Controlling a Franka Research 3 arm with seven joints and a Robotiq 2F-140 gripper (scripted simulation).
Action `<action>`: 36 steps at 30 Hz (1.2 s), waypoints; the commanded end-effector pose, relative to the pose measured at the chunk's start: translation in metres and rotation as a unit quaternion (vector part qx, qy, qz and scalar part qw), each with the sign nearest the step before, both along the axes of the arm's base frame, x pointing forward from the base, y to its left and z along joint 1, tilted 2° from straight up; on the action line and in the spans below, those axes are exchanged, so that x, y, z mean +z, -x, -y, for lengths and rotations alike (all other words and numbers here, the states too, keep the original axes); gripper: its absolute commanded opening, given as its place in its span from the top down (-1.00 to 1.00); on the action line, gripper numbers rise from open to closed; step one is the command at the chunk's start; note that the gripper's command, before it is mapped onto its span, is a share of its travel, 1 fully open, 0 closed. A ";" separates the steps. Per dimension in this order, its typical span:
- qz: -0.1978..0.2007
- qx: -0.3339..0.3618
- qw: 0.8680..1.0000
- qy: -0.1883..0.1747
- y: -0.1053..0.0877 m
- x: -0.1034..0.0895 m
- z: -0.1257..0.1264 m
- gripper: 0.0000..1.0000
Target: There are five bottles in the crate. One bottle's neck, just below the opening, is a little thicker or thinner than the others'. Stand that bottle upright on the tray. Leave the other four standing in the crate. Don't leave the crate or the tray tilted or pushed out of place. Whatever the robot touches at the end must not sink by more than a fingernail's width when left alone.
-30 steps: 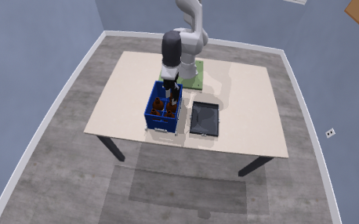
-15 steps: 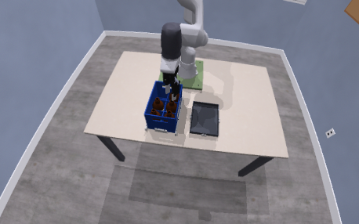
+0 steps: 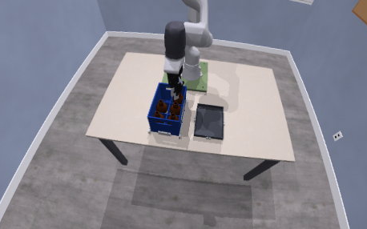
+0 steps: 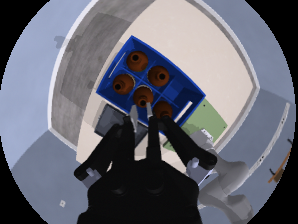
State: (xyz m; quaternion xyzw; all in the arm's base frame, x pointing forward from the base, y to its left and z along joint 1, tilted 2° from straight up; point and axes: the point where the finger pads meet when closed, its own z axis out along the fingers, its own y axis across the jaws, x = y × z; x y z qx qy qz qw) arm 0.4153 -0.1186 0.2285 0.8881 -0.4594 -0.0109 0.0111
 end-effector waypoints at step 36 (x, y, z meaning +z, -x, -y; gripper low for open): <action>-0.001 -0.002 1.000 -0.006 -0.042 0.003 0.053 0.80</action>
